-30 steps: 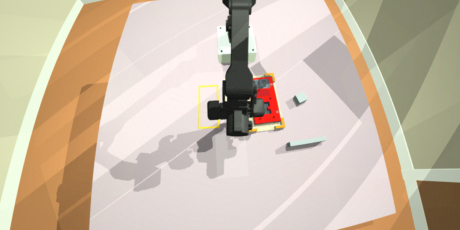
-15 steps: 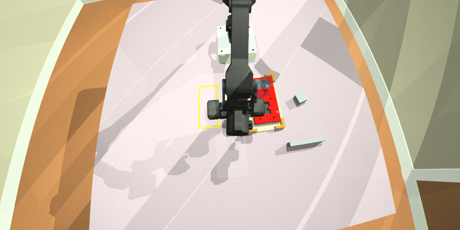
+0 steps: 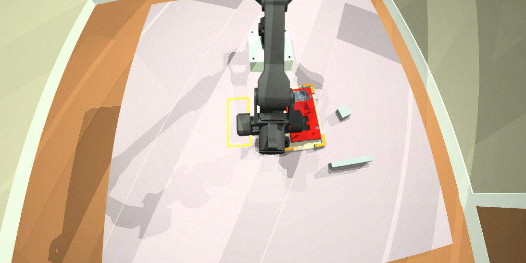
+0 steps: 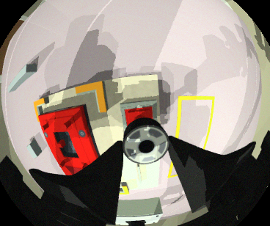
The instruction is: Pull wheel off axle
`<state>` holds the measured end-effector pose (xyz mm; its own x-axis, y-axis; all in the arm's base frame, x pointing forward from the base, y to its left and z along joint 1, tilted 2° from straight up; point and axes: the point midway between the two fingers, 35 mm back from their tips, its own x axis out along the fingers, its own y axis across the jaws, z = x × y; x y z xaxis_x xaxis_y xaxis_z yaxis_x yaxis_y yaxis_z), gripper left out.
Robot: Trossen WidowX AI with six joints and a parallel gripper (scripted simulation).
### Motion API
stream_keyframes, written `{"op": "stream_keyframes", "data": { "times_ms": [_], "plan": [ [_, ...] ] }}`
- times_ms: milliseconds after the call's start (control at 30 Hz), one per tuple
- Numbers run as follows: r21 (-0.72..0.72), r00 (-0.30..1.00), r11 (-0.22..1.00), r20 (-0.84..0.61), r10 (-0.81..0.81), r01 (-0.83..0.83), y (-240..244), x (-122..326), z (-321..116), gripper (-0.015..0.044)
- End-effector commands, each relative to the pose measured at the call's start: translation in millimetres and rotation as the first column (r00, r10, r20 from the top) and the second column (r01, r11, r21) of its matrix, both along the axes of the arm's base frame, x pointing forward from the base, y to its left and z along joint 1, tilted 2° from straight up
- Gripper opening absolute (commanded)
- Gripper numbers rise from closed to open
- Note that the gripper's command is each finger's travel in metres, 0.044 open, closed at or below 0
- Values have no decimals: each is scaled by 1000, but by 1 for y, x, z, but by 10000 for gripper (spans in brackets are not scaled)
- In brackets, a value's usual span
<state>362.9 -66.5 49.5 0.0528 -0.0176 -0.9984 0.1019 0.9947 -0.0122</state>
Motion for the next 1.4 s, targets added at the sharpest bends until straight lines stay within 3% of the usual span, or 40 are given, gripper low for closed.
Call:
{"op": "stream_keyframes", "data": {
  "times_ms": [0,1133,1367],
  "plan": [
    [0,1000,1000,2,-2,2,0,0,3,0],
    [0,1000,1000,6,-3,3,0,-1,14,0],
    [0,1000,1000,6,-3,3,1,-3,34,0]
  ]
}}
